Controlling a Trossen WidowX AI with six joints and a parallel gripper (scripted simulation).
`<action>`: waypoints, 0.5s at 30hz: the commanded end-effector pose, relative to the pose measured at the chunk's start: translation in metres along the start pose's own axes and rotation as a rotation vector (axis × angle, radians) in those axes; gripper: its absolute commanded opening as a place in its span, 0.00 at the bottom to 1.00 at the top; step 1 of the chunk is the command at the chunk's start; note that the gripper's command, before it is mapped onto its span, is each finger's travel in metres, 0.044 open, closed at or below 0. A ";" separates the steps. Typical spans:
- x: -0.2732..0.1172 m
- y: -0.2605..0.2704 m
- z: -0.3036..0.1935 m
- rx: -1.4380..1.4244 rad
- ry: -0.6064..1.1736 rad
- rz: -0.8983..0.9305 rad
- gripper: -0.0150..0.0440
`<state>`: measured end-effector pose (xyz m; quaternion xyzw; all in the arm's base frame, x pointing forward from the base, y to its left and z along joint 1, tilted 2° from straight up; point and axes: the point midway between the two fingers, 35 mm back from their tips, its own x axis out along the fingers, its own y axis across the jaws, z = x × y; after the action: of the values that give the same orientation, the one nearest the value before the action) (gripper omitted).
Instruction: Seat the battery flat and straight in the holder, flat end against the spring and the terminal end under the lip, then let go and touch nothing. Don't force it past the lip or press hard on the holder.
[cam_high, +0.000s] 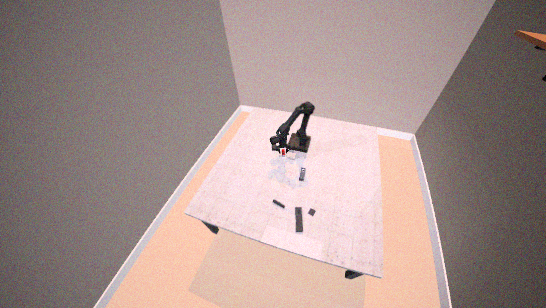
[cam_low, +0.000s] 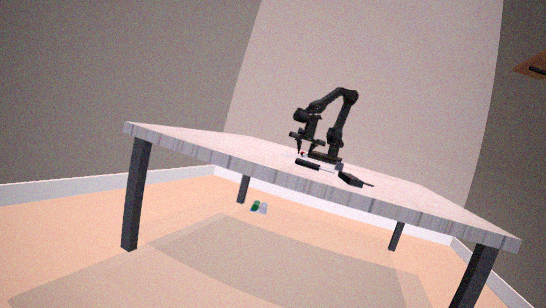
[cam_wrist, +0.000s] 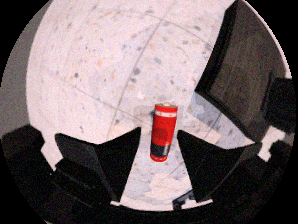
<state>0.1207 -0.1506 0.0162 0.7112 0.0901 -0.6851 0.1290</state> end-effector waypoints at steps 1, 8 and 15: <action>0.004 -0.003 0.000 0.005 0.000 -0.015 0.54; 0.004 -0.003 0.000 0.005 0.000 -0.015 0.42; -0.001 -0.002 0.000 0.005 0.000 -0.014 0.40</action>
<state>0.1199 -0.1489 0.0139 0.7105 0.0935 -0.6861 0.1252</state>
